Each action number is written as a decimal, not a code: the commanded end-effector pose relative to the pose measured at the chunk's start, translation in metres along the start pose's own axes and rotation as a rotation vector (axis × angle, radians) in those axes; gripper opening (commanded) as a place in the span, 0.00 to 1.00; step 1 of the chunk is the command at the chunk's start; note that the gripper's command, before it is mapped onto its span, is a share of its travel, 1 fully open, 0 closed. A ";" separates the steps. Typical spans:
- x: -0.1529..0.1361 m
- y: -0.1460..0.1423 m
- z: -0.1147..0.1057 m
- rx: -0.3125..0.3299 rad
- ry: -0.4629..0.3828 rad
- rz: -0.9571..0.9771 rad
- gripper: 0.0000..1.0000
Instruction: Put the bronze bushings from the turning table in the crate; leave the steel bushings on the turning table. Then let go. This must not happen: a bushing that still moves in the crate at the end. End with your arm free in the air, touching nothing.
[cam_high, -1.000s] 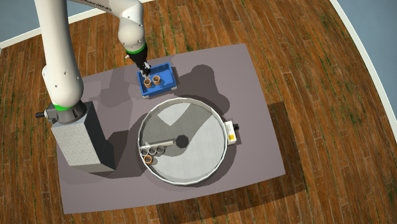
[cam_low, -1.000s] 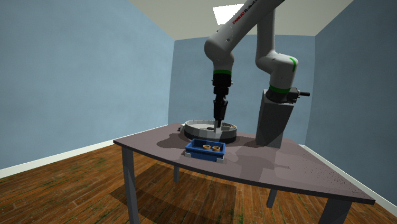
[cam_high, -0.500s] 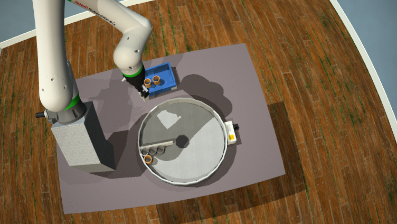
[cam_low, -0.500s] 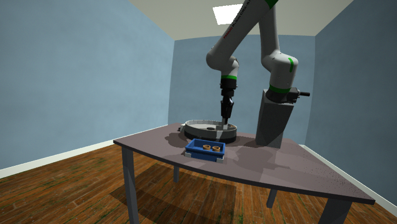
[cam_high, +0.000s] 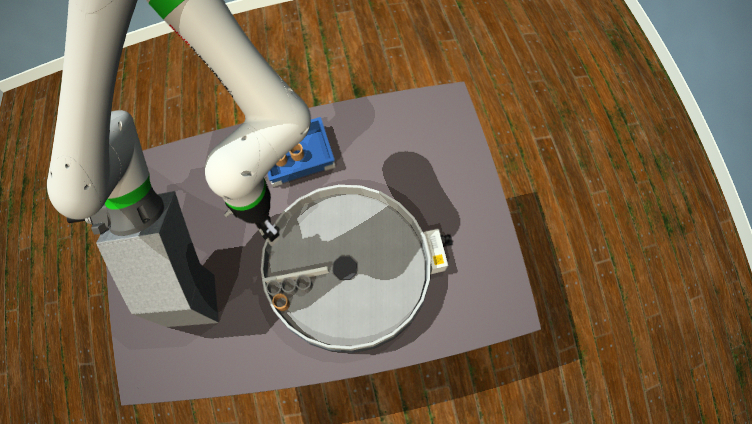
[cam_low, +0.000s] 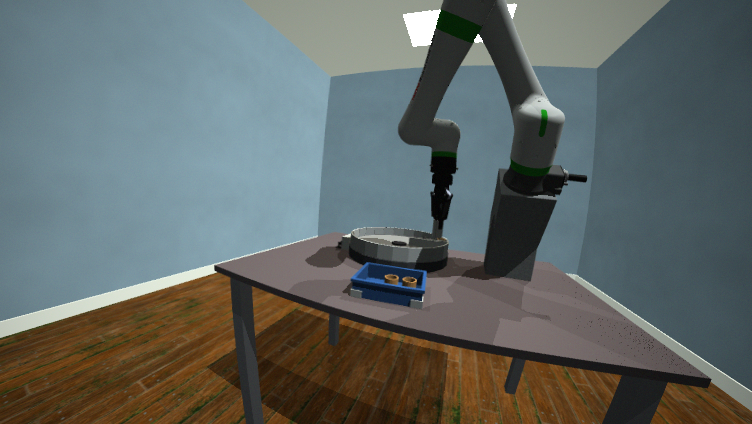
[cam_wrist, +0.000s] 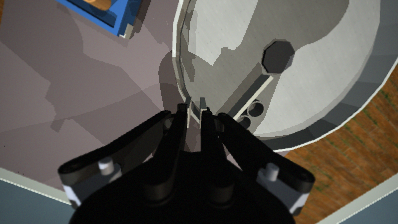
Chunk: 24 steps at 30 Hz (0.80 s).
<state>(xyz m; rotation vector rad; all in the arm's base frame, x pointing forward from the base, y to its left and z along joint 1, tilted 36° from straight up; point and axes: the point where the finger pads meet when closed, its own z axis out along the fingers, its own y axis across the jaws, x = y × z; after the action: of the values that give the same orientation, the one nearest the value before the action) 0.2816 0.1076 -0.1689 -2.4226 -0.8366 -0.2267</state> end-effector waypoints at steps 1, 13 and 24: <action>-0.040 0.058 0.003 0.025 0.025 -0.014 0.10; -0.093 0.136 0.008 0.025 0.025 -0.014 0.10; -0.093 0.136 0.008 0.025 0.025 -0.014 0.10</action>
<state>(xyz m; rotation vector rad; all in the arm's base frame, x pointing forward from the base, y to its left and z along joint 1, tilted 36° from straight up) 0.2909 -0.0235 -0.2672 -2.3867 -0.8410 -0.2501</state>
